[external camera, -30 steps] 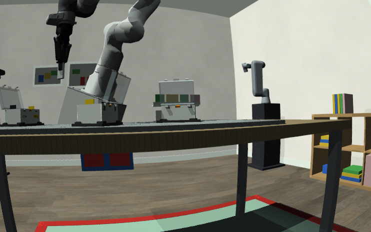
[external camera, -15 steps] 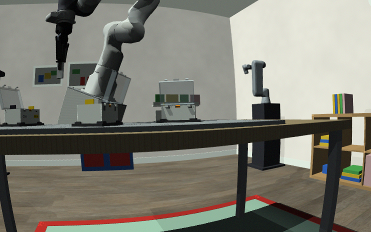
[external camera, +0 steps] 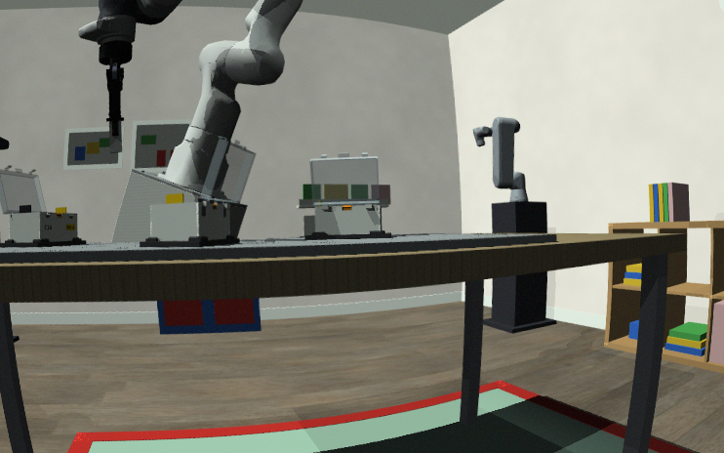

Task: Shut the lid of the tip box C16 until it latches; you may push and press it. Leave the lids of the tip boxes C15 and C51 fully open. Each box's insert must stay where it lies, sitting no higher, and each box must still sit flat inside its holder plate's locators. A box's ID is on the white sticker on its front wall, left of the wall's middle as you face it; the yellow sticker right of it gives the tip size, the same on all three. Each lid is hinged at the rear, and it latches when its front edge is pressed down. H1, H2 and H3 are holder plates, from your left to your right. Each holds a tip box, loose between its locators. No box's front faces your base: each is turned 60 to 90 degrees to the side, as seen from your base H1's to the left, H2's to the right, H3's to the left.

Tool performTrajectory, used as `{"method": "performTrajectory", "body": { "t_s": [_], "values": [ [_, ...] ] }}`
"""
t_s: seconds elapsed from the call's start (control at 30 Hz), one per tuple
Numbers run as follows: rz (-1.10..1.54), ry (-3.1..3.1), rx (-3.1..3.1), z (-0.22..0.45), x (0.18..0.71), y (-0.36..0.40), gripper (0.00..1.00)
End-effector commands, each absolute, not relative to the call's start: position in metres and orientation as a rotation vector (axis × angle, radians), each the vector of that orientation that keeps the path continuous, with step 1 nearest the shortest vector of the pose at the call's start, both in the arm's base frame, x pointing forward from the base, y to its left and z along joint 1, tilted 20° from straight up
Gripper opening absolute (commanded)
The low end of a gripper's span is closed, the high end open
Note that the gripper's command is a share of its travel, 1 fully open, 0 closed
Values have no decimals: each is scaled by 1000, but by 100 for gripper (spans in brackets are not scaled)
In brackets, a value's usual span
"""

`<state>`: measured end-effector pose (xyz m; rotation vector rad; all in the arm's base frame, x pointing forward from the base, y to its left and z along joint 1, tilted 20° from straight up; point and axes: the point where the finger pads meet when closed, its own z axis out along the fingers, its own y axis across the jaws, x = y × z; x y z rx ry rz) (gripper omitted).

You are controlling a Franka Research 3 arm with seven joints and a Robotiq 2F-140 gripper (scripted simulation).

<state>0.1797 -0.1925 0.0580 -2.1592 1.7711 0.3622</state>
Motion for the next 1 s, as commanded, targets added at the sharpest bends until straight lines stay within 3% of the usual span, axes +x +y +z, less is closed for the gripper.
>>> {"method": "performTrajectory", "body": {
  "t_s": [0.0, 0.97],
  "values": [
    [385, 1487, -2329, 58, 176, -187, 0],
    [540, 388, -2701, 58, 176, -187, 0]
  ]
}}
